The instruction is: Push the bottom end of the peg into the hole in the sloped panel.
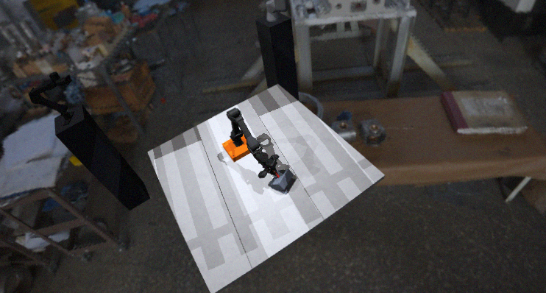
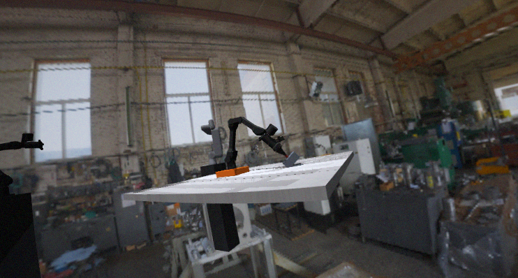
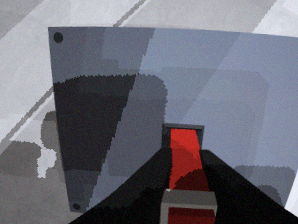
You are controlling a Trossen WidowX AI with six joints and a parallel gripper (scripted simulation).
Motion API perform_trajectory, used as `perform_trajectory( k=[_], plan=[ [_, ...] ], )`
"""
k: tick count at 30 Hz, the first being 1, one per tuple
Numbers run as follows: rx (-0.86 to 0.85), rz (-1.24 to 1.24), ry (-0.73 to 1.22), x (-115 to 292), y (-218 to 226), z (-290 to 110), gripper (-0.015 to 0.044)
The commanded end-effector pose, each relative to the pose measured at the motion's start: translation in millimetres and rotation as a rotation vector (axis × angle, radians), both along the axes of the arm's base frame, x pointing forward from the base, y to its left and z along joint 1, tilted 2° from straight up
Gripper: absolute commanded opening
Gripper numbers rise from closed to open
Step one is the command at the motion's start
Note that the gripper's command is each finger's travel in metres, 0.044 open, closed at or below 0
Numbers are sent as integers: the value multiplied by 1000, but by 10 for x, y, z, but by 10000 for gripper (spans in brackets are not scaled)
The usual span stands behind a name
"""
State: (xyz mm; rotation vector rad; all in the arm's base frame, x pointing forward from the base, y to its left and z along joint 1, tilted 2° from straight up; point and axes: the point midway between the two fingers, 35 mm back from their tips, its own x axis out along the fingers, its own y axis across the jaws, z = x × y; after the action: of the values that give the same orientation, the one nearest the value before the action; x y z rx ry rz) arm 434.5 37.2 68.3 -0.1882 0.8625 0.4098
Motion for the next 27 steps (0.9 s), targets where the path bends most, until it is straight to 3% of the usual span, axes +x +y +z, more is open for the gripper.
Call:
perform_trajectory(
  k=[1,18,27],
  plan=[
    [4,-2,0,22,13,-25,0],
    [0,1,-1,17,10,-29,0],
    [0,1,-1,17,10,-29,236]
  ],
)
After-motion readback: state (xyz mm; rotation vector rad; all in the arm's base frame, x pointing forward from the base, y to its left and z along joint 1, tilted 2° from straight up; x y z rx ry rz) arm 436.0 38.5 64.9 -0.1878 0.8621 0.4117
